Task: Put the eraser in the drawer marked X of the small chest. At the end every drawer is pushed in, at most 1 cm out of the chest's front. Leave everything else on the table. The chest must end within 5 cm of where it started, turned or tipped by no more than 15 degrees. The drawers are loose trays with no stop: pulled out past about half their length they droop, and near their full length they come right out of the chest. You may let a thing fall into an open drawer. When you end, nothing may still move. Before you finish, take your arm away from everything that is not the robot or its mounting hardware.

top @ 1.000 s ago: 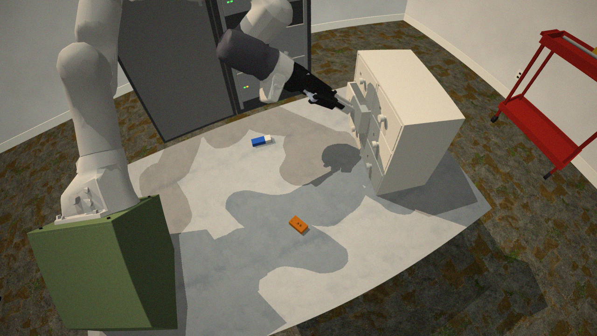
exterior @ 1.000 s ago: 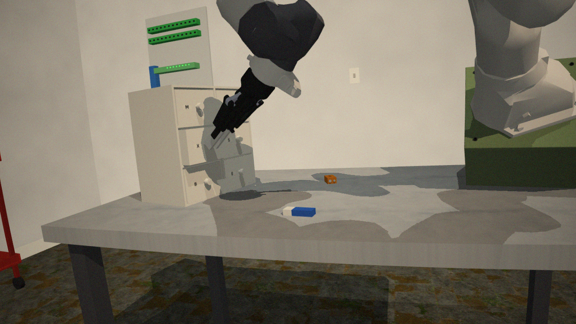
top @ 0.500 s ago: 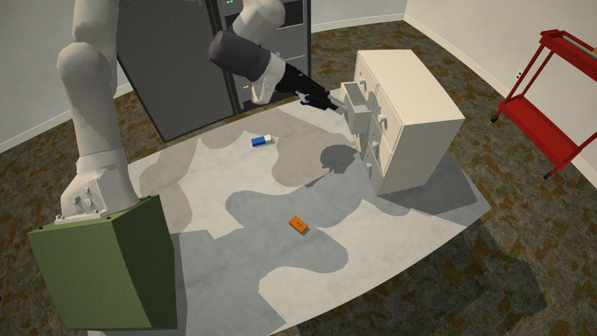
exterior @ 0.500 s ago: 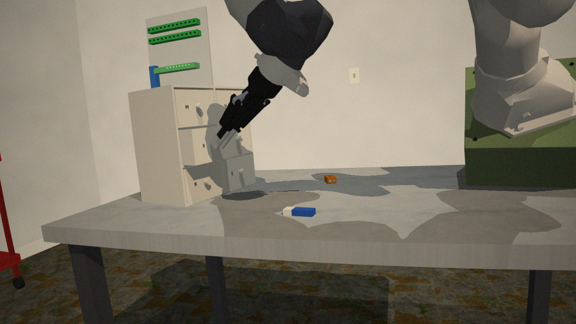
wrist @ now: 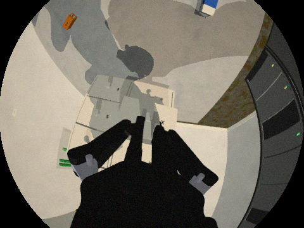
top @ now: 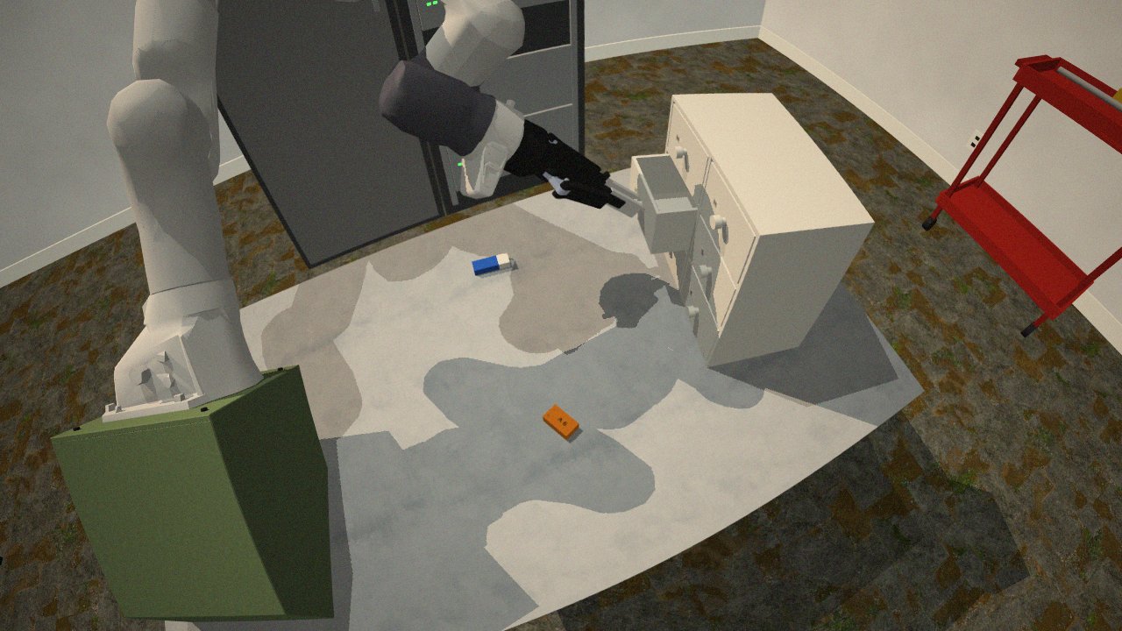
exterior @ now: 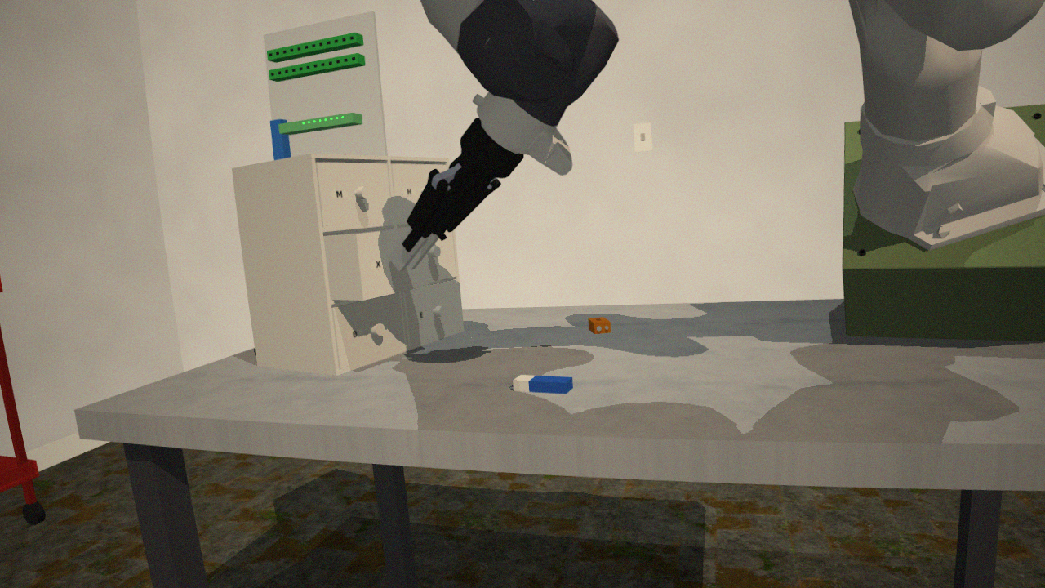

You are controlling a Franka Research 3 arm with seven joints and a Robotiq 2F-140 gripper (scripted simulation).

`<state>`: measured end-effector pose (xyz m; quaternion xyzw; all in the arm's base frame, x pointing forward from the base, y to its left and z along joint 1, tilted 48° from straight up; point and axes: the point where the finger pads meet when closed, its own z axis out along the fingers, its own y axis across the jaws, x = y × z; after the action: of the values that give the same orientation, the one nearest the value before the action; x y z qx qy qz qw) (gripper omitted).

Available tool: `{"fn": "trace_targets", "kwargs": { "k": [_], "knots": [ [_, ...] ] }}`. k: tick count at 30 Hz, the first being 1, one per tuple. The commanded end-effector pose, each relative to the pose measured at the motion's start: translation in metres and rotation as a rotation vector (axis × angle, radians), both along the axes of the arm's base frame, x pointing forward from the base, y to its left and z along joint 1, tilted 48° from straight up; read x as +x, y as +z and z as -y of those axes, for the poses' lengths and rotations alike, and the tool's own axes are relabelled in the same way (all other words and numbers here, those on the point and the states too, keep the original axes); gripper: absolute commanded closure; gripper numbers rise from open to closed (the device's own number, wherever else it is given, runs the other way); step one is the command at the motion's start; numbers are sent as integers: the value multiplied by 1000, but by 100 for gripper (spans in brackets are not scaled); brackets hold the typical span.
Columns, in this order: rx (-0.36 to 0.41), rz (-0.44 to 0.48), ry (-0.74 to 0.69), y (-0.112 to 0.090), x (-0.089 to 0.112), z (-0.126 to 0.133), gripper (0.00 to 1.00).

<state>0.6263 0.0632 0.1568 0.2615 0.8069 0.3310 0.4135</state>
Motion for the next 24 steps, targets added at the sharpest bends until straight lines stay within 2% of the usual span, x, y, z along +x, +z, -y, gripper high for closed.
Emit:
{"fn": "trace_targets", "kwargs": {
  "k": [1,24],
  "knots": [
    [-7,5,3,0,-2,-1,92],
    [-7,5,3,0,-8,-2,92]
  ]
}}
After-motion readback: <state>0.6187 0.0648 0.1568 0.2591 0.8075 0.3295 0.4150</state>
